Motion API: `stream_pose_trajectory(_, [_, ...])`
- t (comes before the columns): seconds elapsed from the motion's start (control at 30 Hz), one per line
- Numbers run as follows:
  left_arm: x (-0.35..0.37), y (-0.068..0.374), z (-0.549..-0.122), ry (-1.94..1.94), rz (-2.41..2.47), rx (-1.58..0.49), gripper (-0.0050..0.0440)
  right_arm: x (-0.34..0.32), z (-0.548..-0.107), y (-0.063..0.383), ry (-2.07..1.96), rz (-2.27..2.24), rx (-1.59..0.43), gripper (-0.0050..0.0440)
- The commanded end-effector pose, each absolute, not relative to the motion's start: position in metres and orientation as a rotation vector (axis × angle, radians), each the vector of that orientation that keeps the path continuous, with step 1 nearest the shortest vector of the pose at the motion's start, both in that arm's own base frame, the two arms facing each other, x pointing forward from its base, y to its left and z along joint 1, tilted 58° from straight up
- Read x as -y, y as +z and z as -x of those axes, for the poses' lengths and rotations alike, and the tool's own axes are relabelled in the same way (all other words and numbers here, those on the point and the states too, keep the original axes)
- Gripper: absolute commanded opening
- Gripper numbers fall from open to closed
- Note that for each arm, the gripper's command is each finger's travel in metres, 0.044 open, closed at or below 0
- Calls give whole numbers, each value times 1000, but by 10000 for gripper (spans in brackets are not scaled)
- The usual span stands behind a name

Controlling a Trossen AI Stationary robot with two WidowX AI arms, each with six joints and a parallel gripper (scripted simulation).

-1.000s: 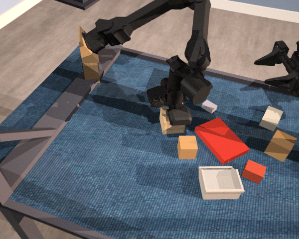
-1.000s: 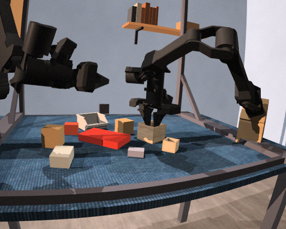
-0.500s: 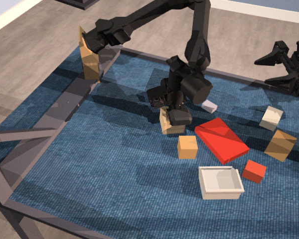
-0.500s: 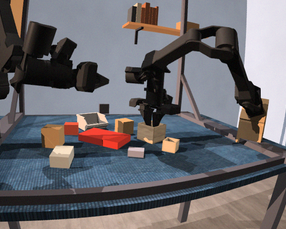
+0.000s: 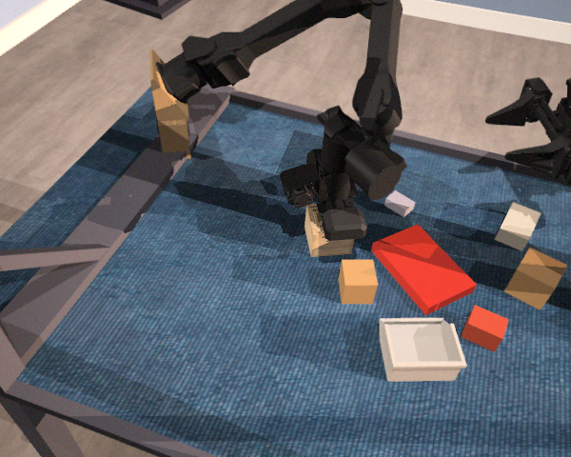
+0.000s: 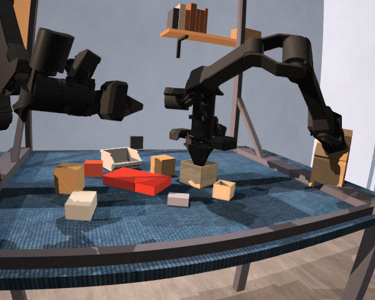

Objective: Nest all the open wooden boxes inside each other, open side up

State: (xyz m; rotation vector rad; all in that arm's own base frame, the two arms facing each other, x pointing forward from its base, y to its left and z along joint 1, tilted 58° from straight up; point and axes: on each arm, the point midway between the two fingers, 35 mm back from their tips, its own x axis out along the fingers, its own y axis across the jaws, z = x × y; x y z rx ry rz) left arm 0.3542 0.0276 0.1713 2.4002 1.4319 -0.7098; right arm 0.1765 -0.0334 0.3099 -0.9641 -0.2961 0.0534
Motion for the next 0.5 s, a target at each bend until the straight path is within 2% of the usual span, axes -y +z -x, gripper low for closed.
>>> stream_pose_trajectory(0.0, [-27,175,-354,-696,-2398,-1424,0,33,-176,310,55,961,295,400])
stream_pose_trajectory(0.23, [-26,176,-355,-685,-2390,-1422,0,33,-176,310,55,961,295,400])
stream_pose_trajectory(0.47, [-14,181,-352,-490,-2206,-1417,-1,33,-176,310,55,961,295,400])
